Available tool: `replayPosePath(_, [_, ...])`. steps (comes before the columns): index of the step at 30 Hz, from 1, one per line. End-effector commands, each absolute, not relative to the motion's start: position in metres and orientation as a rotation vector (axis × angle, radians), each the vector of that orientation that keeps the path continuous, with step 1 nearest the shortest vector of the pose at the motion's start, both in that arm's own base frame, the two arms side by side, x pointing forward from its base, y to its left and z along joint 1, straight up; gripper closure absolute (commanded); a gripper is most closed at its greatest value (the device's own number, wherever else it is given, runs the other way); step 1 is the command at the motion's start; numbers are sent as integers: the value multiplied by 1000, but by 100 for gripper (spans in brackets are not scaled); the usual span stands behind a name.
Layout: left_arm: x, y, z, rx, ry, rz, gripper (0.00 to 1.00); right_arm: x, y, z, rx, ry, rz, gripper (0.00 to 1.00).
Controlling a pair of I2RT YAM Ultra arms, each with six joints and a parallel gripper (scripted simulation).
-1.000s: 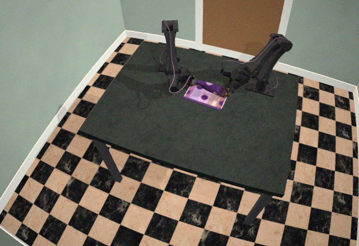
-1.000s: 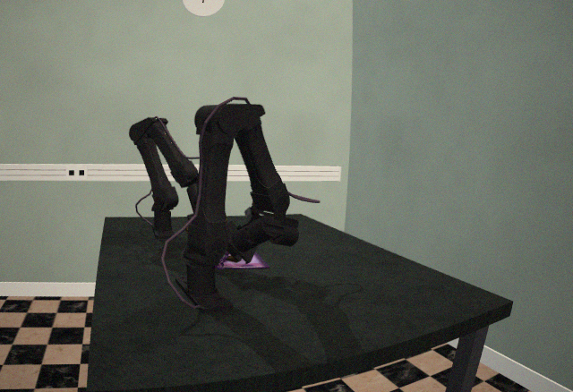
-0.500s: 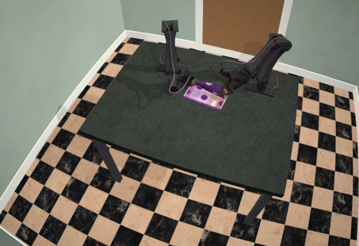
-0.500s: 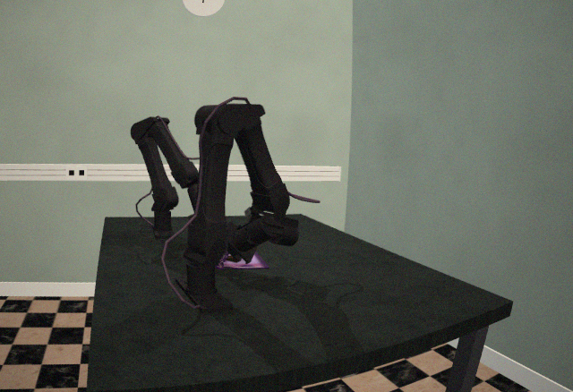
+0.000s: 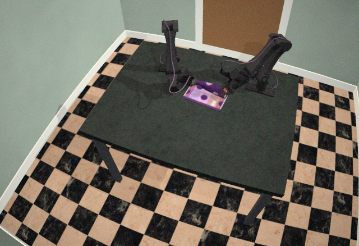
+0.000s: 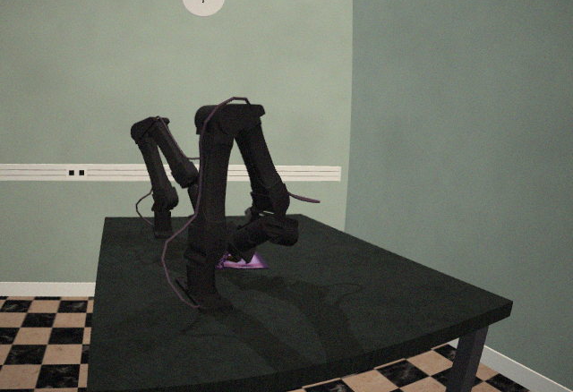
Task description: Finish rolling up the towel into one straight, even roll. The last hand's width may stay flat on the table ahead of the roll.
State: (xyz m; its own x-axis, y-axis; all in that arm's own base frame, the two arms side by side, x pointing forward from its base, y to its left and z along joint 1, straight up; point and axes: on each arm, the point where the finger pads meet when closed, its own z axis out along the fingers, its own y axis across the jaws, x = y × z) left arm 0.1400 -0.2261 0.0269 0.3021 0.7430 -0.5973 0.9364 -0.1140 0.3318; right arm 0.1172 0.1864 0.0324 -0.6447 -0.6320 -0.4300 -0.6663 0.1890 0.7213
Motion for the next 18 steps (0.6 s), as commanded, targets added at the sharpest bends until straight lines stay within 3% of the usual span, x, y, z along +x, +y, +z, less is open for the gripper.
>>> replayPosePath(1, [143,-232,31,1899,1480,-373,75,122,184,26,-1329,2401,1450,77])
replayPosePath(5, [143,-232,31,1899,1480,-373,75,122,184,26,-1329,2401,1450,77])
replayPosePath(18, [143,-232,31,1899,1480,-373,75,122,184,37,-1329,2401,1450,23])
